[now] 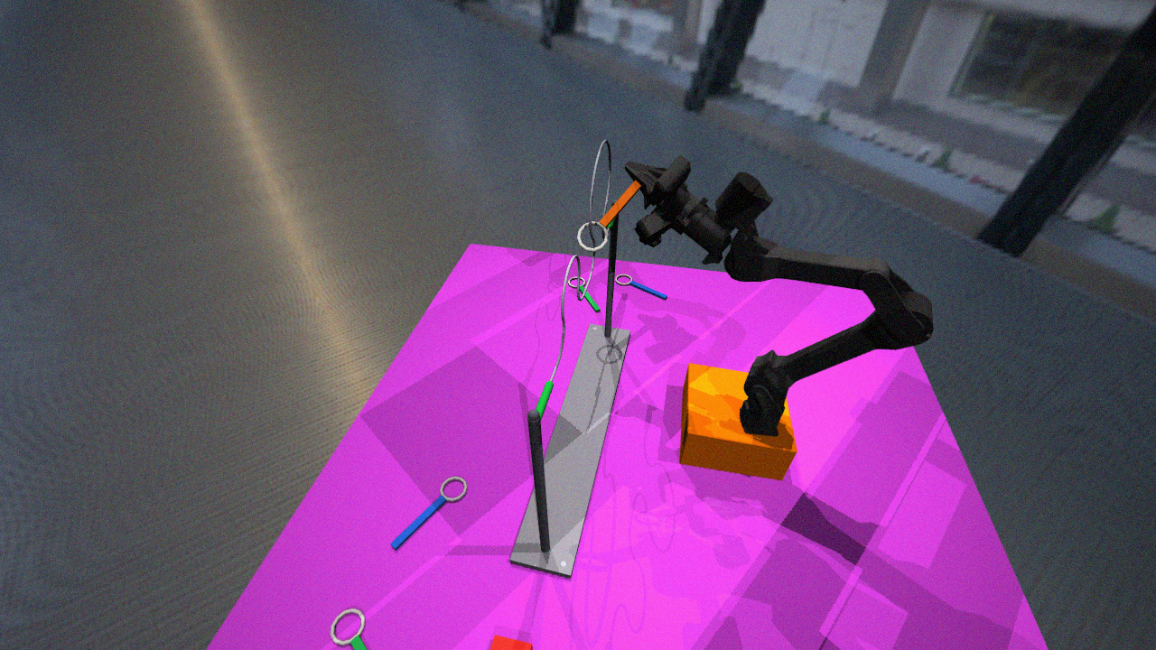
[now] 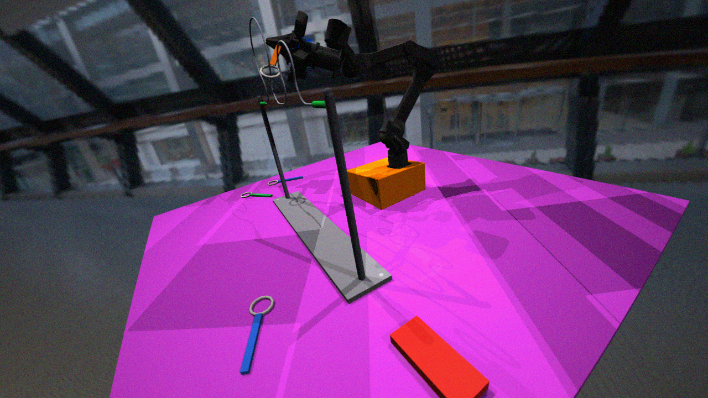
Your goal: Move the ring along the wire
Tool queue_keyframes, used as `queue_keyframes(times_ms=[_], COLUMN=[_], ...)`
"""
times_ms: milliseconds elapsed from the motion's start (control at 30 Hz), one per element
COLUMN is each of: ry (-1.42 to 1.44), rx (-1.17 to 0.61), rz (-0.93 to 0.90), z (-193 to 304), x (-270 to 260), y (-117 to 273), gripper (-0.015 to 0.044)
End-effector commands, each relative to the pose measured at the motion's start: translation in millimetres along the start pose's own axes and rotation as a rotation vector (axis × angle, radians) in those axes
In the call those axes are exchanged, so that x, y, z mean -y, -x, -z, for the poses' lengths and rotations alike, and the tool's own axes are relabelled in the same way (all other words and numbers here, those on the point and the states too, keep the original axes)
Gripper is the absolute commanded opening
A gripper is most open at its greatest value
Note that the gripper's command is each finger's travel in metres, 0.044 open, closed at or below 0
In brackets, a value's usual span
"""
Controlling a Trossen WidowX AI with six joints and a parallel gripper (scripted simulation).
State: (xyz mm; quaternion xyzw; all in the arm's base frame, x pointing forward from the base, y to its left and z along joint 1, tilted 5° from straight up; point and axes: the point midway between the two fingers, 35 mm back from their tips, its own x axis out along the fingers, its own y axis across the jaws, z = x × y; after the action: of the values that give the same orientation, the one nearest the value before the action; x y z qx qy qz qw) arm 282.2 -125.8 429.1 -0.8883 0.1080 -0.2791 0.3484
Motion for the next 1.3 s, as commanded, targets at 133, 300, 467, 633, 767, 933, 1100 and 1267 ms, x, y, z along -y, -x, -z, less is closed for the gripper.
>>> queue_keyframes(times_ms=[133, 300, 467, 633, 767, 933, 1100, 1267], ry=[0.016, -0.008, -0.057, -0.128, -0.186, -0.281, -0.383, -0.489], rx=[0.004, 0.000, -0.007, -0.018, -0.026, -0.039, -0.053, -0.067], rz=[0.006, -0.007, -0.036, -0.077, -0.110, -0.165, -0.225, -0.287], z=[-0.4, 0.3, 0.4, -0.7, -2.4, -6.4, -12.5, -20.6], x=[-7.0, -15.1, -26.6, -40.9, -51.6, -68.1, -84.8, -100.8], y=[0.1, 0.8, 2.2, 4.8, 7.1, 11.6, 17.3, 24.1], gripper=[-0.0150, -0.0150, -0.0150, -0.0150, -0.0150, -0.0150, -0.0150, -0.0150])
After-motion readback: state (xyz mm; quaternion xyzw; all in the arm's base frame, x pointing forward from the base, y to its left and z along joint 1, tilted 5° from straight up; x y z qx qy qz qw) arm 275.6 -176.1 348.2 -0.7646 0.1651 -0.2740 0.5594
